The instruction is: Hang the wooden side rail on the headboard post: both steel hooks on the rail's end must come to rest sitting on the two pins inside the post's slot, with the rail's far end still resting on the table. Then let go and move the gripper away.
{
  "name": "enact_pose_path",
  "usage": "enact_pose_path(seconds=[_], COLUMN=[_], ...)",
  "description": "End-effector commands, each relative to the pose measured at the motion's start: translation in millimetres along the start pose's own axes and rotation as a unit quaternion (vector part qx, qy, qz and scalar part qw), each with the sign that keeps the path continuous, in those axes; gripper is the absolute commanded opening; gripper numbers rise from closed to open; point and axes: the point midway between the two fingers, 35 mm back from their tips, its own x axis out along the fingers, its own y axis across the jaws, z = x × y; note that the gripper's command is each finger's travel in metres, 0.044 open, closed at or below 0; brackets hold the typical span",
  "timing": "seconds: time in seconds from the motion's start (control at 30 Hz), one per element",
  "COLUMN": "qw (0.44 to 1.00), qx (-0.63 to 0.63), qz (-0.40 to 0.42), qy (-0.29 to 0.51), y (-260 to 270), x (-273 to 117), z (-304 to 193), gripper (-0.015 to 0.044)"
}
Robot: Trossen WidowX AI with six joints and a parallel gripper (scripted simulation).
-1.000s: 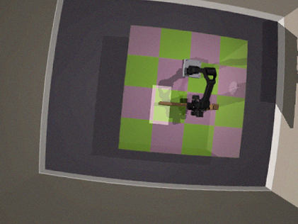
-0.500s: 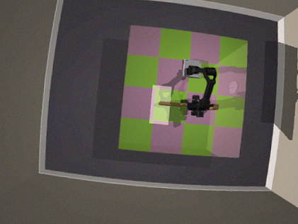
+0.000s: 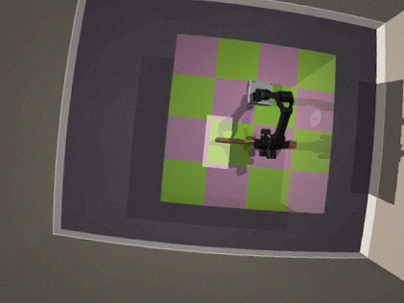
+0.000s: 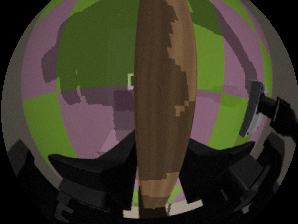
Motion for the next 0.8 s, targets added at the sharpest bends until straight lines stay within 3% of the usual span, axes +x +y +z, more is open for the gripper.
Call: enact_pose_path(seconds=[0.0,0.77], qw=[1.000,1.000], qx=[0.002,0.002], qz=[0.004,0.004], qy=[0.000,0.000], y=[1.4,1.3], x=[-2.2,-3.2], z=[-0.9,-3.4], gripper=[0.0000,0.0000])
